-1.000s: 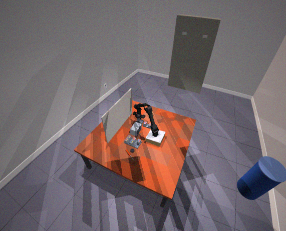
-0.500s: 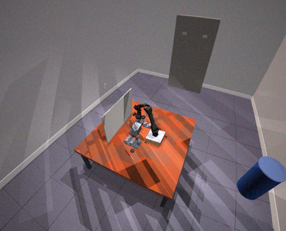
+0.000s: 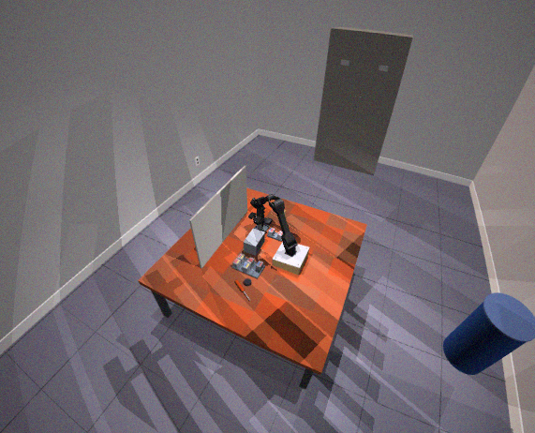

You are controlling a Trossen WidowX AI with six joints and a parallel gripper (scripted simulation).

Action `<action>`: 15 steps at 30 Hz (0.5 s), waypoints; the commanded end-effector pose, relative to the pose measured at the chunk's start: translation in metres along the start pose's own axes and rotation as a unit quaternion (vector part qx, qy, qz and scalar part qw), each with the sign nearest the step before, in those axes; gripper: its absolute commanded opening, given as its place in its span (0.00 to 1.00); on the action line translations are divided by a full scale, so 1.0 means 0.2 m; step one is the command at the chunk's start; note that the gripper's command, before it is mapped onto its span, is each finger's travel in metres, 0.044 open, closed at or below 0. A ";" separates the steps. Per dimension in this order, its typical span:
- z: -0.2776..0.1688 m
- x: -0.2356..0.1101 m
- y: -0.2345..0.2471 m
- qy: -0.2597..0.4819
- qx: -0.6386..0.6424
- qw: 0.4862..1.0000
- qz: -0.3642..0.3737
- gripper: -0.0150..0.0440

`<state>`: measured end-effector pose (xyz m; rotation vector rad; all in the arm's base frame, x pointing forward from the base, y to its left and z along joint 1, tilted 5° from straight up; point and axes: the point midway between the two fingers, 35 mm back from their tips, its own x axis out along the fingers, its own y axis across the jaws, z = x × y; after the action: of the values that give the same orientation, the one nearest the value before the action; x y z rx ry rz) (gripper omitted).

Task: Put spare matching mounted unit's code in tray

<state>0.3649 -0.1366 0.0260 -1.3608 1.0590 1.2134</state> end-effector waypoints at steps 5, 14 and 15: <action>0.01 0.05 0.02 -0.003 0.002 1.000 0.003 0.25; 0.01 0.04 0.01 -0.001 0.000 1.000 0.001 0.48; 0.01 0.04 0.01 -0.001 0.000 1.000 0.001 0.52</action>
<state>0.3636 -0.1356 0.0183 -1.3589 1.0599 1.2158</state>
